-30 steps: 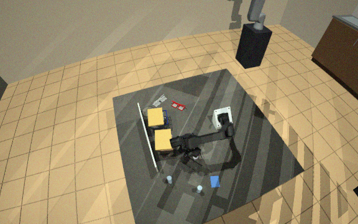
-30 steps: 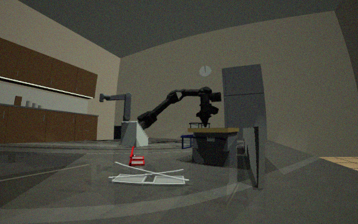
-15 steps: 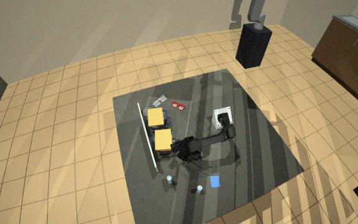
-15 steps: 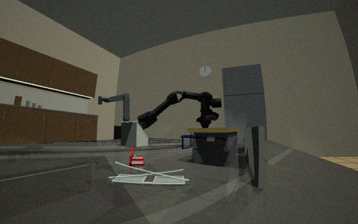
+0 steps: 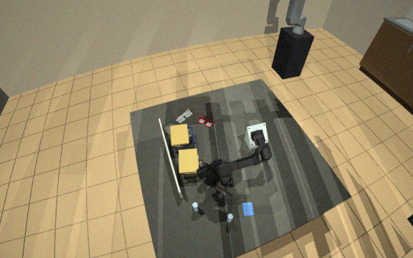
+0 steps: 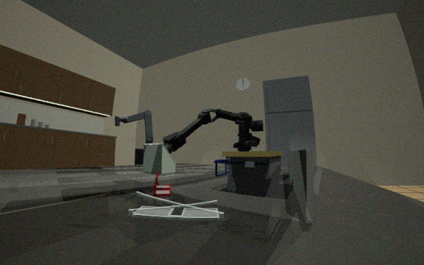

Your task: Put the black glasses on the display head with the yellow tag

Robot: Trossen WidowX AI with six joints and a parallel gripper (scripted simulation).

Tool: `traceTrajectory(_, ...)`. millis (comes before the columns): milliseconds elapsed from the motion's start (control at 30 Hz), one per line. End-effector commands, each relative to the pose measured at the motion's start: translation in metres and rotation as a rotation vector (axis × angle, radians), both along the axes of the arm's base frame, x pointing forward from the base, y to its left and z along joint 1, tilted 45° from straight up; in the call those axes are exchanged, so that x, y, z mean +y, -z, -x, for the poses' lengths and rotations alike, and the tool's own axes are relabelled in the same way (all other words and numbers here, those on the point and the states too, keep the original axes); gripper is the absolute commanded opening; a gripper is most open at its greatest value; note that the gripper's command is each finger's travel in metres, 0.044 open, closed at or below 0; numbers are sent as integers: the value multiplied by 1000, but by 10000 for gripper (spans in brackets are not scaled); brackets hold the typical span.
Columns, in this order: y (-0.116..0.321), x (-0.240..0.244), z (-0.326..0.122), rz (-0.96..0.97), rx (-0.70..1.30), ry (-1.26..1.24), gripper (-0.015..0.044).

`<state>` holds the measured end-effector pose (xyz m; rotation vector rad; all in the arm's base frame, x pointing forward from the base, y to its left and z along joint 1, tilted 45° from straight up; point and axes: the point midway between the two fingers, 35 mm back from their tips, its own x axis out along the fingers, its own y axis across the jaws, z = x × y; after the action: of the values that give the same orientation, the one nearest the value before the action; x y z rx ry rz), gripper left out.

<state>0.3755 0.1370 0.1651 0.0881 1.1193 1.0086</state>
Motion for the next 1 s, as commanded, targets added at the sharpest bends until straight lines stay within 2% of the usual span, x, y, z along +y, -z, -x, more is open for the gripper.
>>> traceTrajectory(0,3,-1,-4,5,11,3,0)
traceTrajectory(967,2,-1,-14,5,10,3,0)
